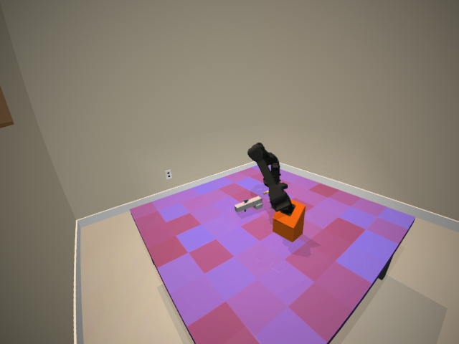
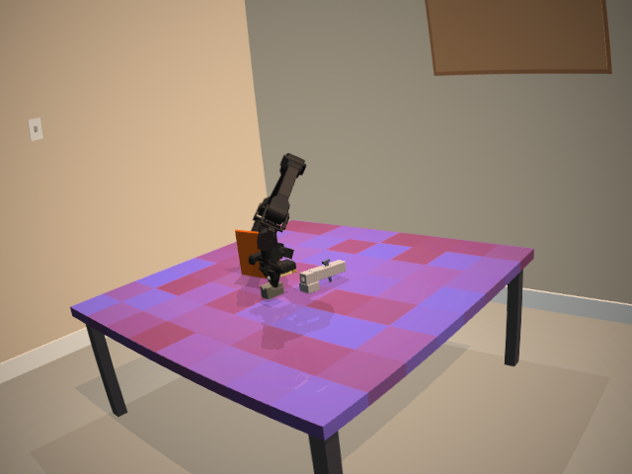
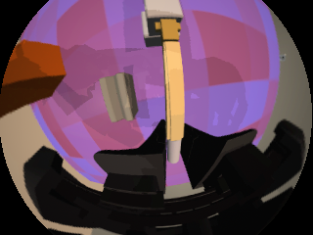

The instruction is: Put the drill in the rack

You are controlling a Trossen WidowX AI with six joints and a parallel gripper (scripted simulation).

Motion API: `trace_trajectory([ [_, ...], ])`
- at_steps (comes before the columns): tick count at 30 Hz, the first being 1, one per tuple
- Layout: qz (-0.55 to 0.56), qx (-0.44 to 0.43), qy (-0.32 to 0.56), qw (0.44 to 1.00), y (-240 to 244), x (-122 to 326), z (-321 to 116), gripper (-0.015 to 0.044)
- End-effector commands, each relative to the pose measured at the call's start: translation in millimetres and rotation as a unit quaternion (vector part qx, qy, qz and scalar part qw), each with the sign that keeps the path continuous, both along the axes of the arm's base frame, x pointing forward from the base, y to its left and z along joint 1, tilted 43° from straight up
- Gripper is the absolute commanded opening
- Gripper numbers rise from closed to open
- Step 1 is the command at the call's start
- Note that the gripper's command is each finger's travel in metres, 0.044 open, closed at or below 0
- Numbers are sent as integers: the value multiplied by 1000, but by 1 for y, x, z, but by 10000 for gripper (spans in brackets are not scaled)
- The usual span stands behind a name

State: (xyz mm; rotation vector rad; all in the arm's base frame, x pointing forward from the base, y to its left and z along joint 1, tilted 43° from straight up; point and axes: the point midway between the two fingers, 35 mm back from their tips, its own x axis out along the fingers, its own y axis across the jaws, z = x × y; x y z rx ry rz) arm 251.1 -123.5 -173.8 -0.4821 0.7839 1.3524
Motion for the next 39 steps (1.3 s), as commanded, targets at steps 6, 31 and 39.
trace_trajectory([
  [6,1,-3,-2,1000,-4,1,2,0],
  [31,1,-3,-2,1000,-4,-11,3,0],
  [39,1,-3,-1,1000,0,-25,0,0],
])
